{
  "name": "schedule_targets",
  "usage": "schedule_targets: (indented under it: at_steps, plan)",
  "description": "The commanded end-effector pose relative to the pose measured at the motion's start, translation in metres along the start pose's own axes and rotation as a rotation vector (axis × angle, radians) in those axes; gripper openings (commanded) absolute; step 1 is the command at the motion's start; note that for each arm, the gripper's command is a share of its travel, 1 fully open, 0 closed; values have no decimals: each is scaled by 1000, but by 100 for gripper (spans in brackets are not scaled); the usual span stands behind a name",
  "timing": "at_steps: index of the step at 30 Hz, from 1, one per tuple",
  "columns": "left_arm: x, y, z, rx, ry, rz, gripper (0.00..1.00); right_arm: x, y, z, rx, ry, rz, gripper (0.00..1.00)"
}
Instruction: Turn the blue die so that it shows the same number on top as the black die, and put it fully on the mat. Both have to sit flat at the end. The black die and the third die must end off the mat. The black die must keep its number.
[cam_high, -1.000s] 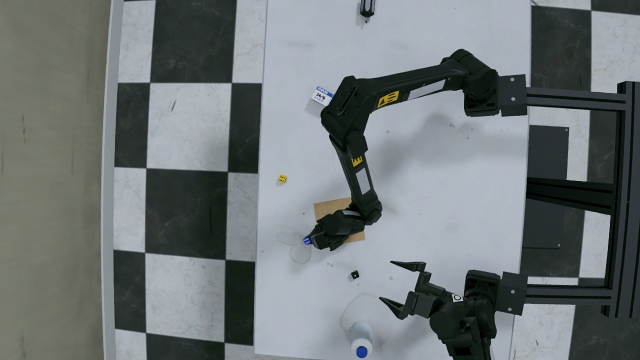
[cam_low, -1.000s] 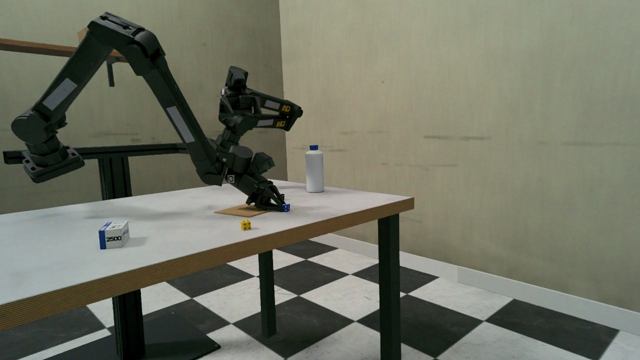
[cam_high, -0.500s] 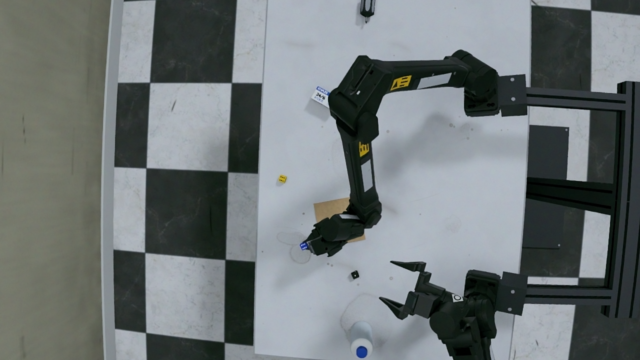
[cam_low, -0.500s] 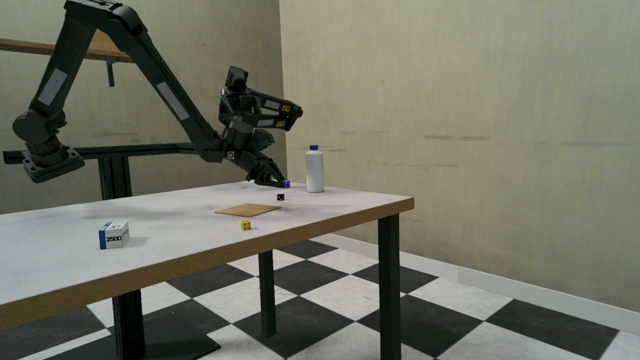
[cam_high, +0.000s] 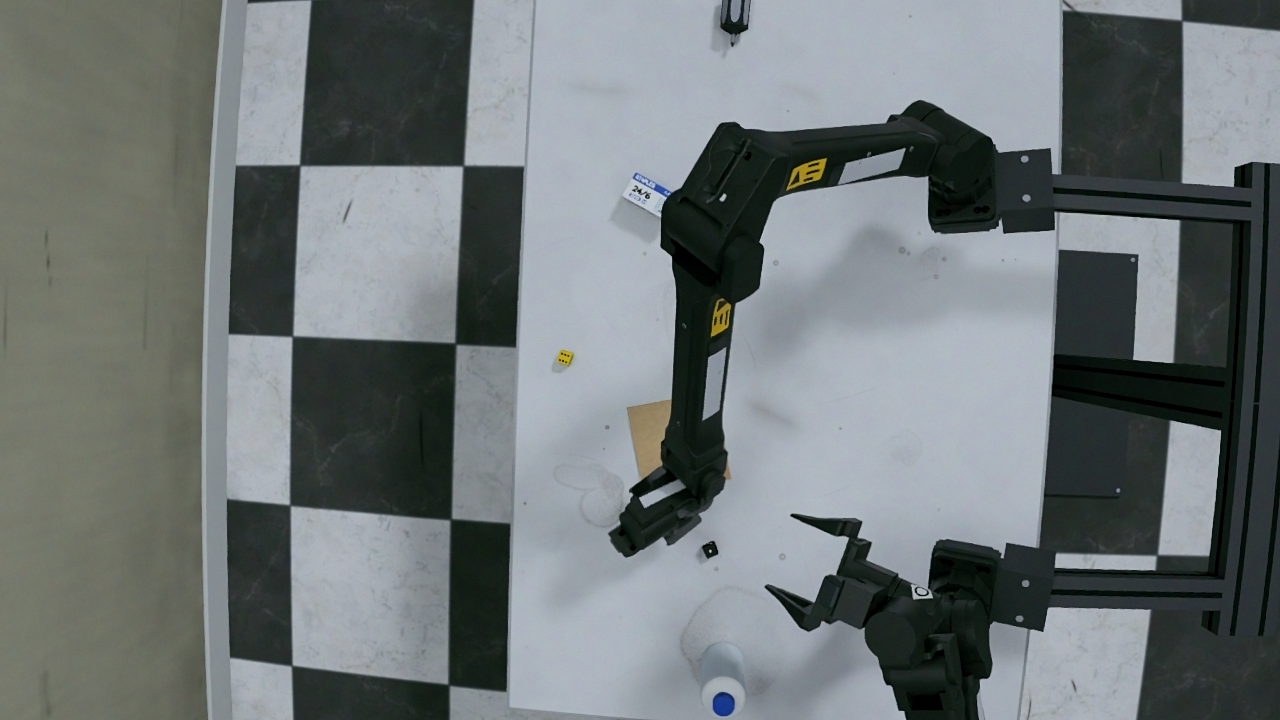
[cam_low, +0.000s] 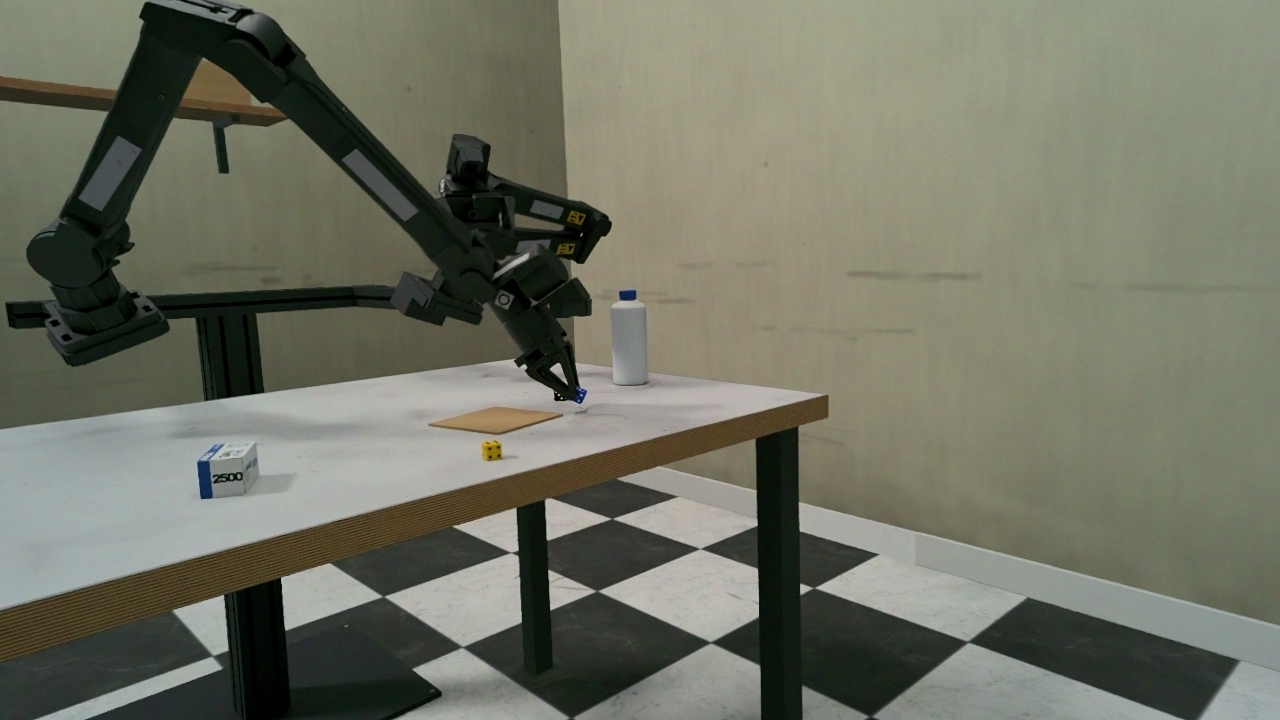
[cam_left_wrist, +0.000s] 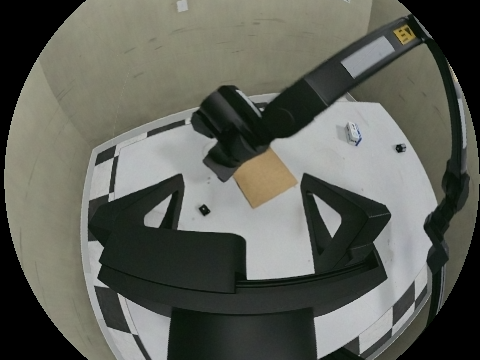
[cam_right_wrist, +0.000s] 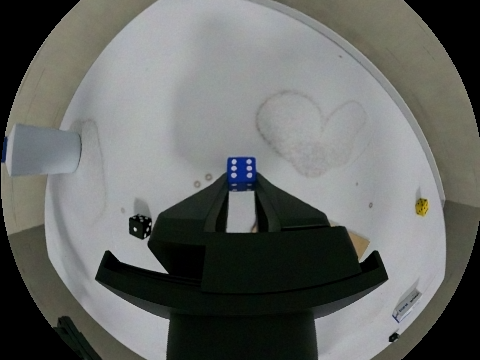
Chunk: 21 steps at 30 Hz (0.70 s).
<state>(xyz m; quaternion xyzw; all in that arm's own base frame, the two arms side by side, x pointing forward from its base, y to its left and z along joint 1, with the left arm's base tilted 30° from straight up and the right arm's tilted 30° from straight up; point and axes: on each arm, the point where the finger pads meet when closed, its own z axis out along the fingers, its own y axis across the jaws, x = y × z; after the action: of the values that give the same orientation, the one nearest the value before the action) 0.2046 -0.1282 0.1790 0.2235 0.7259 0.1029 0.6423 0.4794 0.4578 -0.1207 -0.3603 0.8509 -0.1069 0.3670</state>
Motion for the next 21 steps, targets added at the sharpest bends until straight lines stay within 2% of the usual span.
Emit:
schedule_targets:
  at_steps: [1, 8, 10, 12, 15, 21]
  plan:
    - [-22, -3, -8, 39, -10, -44, 100, -21, 27, -9, -38, 114, 30, 13]
    - [-15, -16, -16, 91, 8, -22, 100, 2, 27, -43, -38, 434, -32, 13]
    - [-14, -18, -17, 99, 11, -19, 100, 13, 6, -46, -16, 546, -32, 13]
    - [-14, -18, -17, 99, 11, -19, 100, 13, 6, -46, -16, 546, -32, 13]
    - [-14, -19, -18, 105, 13, -16, 100, 31, -18, -53, 18, 720, -35, 13]
    - [-13, -20, -19, 108, 14, -14, 100, 57, -48, -66, 61, 966, -52, 13]
